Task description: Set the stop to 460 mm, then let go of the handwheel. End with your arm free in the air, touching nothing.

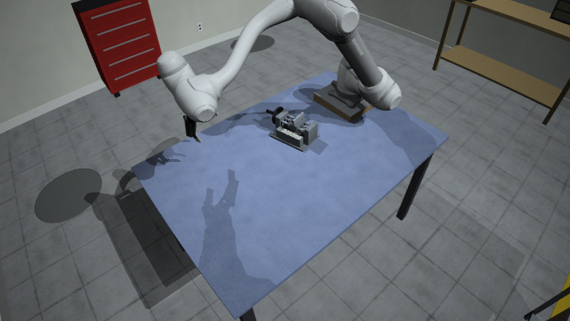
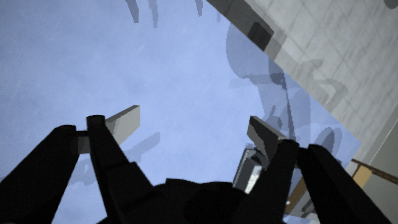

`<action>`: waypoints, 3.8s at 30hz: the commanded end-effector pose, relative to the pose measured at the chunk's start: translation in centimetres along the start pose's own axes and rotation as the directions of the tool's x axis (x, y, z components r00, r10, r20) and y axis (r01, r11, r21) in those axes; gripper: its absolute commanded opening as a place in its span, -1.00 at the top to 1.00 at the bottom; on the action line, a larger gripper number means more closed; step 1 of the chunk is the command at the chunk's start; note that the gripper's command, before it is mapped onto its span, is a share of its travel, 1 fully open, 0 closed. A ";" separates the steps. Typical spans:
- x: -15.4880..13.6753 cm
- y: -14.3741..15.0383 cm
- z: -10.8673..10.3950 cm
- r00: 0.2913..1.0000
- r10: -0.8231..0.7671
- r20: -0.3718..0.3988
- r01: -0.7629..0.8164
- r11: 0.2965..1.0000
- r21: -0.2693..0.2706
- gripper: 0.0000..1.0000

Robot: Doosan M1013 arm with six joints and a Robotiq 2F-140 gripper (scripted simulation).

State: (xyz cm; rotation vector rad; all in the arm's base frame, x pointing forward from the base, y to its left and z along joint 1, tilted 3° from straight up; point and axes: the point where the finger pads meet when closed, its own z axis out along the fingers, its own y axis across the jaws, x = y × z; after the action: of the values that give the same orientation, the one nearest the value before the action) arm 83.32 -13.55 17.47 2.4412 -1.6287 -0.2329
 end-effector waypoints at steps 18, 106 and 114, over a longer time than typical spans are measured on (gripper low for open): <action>0.0 0.0 0.0 1.000 0.000 0.000 0.000 1.000 0.000 -1.00; -13.0 31.9 8.0 0.982 0.176 0.068 -0.188 0.938 0.290 -1.00; -13.1 32.0 8.0 0.982 0.176 0.069 -0.189 0.938 0.290 -1.00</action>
State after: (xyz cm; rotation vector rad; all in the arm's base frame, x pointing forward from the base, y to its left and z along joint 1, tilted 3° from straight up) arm 47.95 -14.03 17.90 2.4807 -2.0231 -0.0128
